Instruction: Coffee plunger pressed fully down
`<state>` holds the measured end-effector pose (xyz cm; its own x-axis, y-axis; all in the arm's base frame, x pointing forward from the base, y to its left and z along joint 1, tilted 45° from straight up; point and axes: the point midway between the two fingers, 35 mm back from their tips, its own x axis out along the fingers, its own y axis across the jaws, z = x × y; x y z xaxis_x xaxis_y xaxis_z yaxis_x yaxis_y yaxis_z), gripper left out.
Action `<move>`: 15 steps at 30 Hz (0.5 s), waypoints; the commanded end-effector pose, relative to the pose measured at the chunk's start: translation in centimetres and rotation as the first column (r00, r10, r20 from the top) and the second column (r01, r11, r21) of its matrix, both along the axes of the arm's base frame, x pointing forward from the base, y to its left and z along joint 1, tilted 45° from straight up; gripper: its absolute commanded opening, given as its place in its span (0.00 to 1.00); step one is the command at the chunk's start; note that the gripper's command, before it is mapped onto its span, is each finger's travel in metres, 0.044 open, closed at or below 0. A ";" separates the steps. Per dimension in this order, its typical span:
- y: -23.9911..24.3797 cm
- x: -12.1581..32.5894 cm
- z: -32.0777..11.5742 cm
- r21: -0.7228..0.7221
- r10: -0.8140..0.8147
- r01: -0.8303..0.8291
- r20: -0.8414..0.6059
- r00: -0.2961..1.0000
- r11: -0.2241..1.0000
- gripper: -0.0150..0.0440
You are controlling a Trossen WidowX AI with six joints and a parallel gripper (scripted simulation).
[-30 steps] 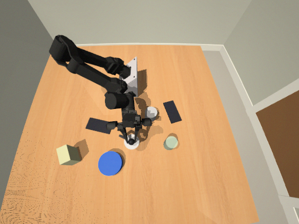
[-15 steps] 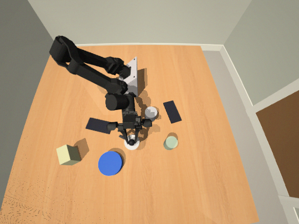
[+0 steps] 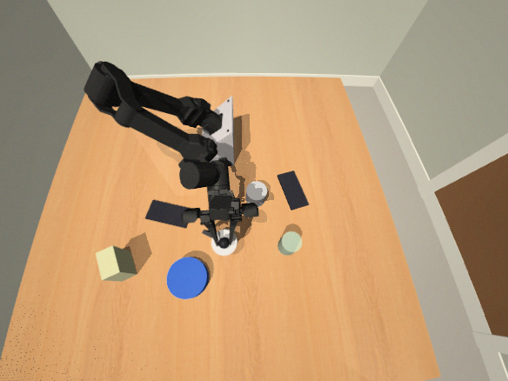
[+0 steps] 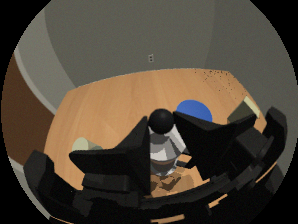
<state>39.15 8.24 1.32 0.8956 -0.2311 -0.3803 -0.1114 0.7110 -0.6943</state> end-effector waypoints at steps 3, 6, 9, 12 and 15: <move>0.0 0.0 0.0 0.000 0.000 0.000 0.000 1.000 1.000 0.45; 0.0 0.0 0.0 0.000 0.000 0.000 0.000 1.000 1.000 0.45; 0.0 0.0 0.0 0.000 0.000 0.000 0.000 1.000 1.000 0.54; 0.0 0.0 0.0 0.000 0.000 0.000 0.000 1.000 1.000 0.67; 0.0 0.0 0.0 0.000 0.000 0.000 0.000 1.000 1.000 0.80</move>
